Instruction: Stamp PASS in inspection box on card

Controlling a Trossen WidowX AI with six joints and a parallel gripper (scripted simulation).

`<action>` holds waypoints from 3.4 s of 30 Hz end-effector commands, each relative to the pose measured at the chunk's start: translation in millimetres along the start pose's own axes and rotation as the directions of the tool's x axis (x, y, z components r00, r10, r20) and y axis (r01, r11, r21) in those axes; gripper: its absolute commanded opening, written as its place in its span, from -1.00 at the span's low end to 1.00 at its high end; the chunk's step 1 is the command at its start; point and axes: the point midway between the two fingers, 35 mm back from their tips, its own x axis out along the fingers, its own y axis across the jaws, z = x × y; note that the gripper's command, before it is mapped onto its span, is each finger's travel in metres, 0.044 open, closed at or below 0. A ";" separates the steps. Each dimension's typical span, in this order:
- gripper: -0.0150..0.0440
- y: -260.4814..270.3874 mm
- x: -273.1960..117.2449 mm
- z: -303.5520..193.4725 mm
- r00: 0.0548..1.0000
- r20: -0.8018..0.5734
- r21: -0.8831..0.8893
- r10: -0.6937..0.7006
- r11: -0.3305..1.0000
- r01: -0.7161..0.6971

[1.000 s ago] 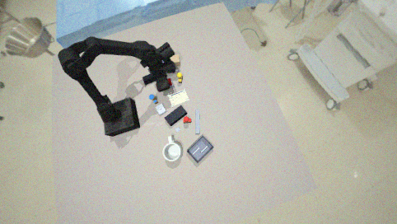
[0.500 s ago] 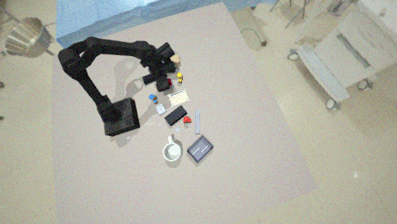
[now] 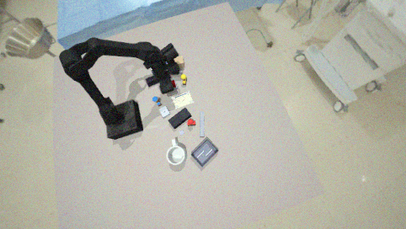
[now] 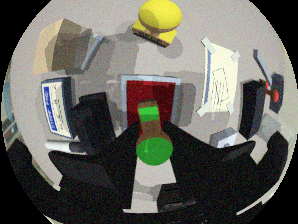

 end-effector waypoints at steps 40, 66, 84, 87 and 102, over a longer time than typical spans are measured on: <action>-0.49 0.8 -20.4 1.2 1.000 -0.001 0.001 0.003 1.000 -0.003; -0.49 -6.5 -57.3 4.8 1.000 0.000 -0.019 0.002 1.000 -0.002; -0.49 -100.8 -57.6 40.1 1.000 0.003 -0.259 -0.005 0.966 0.005; -0.49 -104.5 -57.5 40.9 1.000 0.003 -0.267 -0.005 0.964 0.005; -0.49 -104.5 -48.5 41.7 1.000 0.004 -0.267 -0.004 0.964 0.005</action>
